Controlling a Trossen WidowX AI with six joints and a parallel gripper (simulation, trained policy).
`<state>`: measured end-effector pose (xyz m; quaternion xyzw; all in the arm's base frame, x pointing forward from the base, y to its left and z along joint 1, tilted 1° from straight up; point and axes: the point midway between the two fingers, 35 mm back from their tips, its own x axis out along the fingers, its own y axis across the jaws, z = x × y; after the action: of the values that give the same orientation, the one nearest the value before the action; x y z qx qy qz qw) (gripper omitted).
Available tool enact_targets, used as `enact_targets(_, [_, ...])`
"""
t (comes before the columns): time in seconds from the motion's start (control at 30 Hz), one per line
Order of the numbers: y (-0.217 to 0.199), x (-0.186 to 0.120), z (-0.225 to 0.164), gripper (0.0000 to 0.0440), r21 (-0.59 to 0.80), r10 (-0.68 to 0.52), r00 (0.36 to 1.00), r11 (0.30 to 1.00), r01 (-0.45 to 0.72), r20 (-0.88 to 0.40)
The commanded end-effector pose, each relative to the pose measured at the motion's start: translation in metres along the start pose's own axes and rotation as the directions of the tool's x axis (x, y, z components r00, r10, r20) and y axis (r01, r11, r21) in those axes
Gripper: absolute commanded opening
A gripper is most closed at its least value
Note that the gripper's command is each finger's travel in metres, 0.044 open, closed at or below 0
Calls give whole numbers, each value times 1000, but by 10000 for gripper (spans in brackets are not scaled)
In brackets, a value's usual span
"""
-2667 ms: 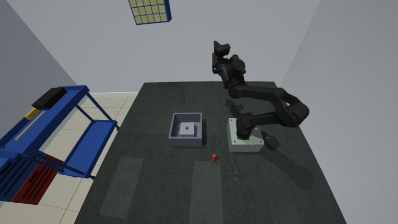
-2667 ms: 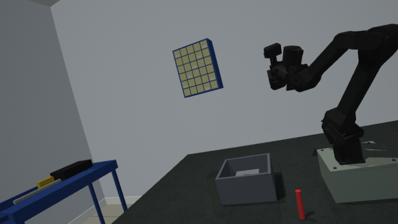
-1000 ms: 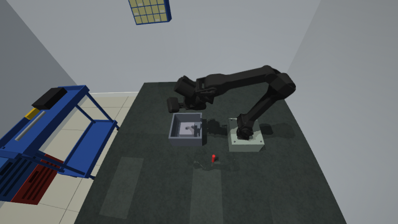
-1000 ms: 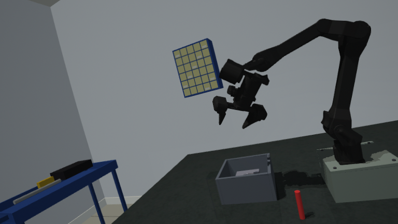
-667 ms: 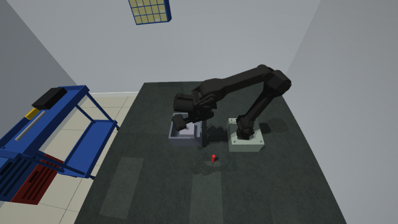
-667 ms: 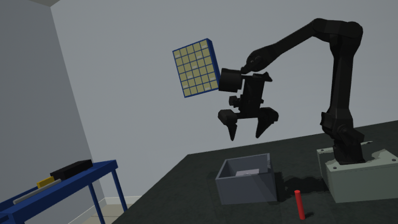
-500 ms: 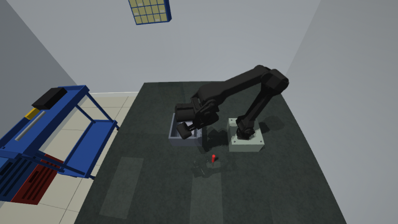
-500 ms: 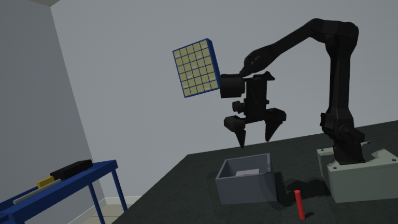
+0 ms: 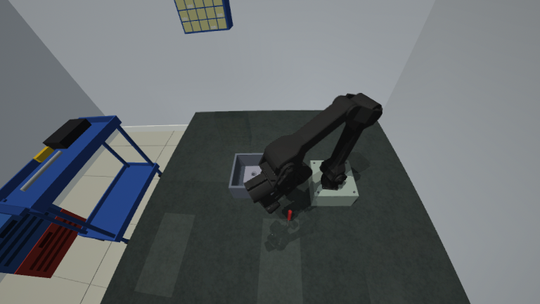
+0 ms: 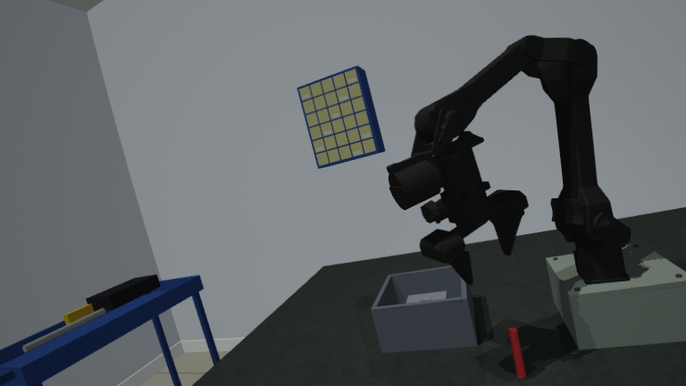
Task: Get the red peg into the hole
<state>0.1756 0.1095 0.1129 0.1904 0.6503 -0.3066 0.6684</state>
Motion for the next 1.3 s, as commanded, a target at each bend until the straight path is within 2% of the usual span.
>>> enact_targets(0.0, [-3, 10, -13, 440, -21, -58, 998, 998, 57, -27])
enact_targets(0.4, [4, 50, -31, 440, -66, -127, 990, 990, 123, -65])
enact_targets(1.03, [28, 128, -36, 439, -61, -60, 997, 996, 58, -45])
enact_targets(1.13, [29, 137, -37, 411, -64, -59, 997, 996, 56, -44])
enact_targets(1.27, [27, 149, -38, 310, -66, -70, 996, 996, 67, -50])
